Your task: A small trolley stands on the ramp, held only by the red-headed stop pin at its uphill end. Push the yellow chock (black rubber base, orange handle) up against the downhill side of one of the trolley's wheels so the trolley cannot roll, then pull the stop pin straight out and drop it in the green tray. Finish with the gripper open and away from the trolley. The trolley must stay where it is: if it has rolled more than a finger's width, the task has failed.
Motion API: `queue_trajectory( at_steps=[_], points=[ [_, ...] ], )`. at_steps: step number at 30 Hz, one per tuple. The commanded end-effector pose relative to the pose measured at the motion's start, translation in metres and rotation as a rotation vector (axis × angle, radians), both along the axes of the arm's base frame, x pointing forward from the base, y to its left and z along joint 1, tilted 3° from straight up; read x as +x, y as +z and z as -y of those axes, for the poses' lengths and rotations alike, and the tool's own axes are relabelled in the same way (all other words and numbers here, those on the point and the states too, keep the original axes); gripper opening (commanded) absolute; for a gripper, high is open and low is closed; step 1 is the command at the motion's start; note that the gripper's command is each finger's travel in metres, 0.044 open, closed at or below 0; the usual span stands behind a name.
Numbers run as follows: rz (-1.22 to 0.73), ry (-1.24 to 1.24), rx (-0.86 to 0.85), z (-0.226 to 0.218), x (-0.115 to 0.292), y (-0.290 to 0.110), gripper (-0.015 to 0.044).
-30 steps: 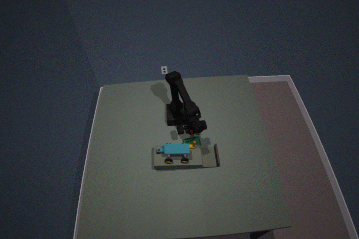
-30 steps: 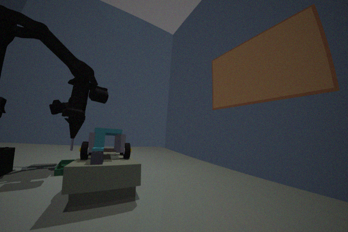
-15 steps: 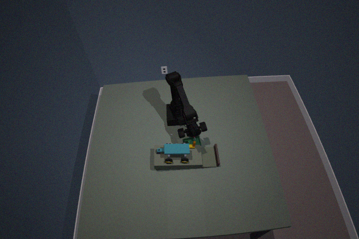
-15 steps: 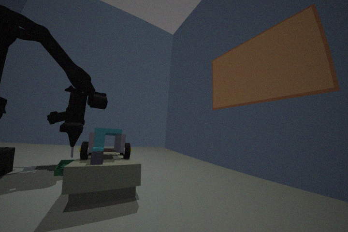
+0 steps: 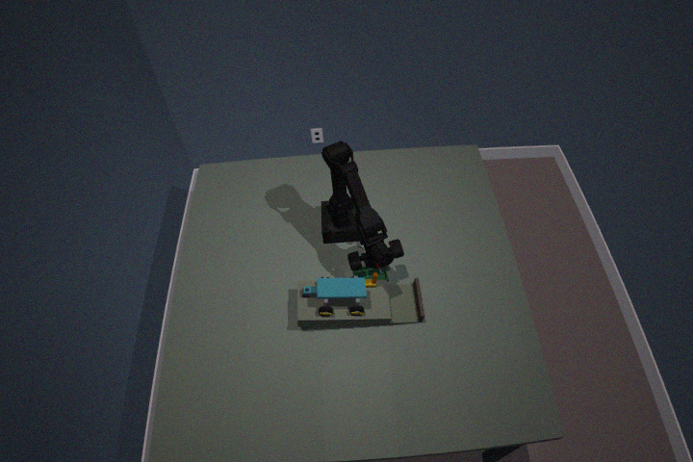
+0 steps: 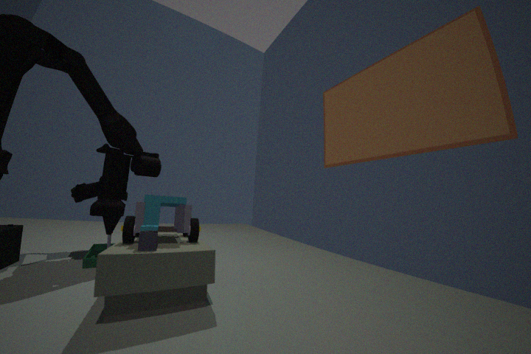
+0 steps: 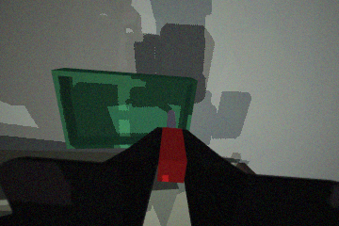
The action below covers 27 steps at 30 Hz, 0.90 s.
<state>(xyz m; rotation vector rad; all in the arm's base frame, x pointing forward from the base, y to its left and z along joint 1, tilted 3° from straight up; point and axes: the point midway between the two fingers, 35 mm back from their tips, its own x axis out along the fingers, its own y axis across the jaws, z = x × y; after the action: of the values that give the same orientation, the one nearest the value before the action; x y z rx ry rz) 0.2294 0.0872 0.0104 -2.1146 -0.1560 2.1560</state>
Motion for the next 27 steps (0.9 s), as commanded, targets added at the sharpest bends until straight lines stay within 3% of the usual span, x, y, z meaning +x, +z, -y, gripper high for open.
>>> queue_trajectory(
  at_steps=[1, 4, 27],
  points=[
    [-0.004, -0.005, 0.005, 0.000, 0.000, -0.002, 0.0131],
    [-0.004, -0.005, 0.005, 0.003, 0.000, -0.002, 0.0190],
    [-0.004, -0.005, 0.004, 0.020, -0.001, -0.008, 0.0190]
  ],
)
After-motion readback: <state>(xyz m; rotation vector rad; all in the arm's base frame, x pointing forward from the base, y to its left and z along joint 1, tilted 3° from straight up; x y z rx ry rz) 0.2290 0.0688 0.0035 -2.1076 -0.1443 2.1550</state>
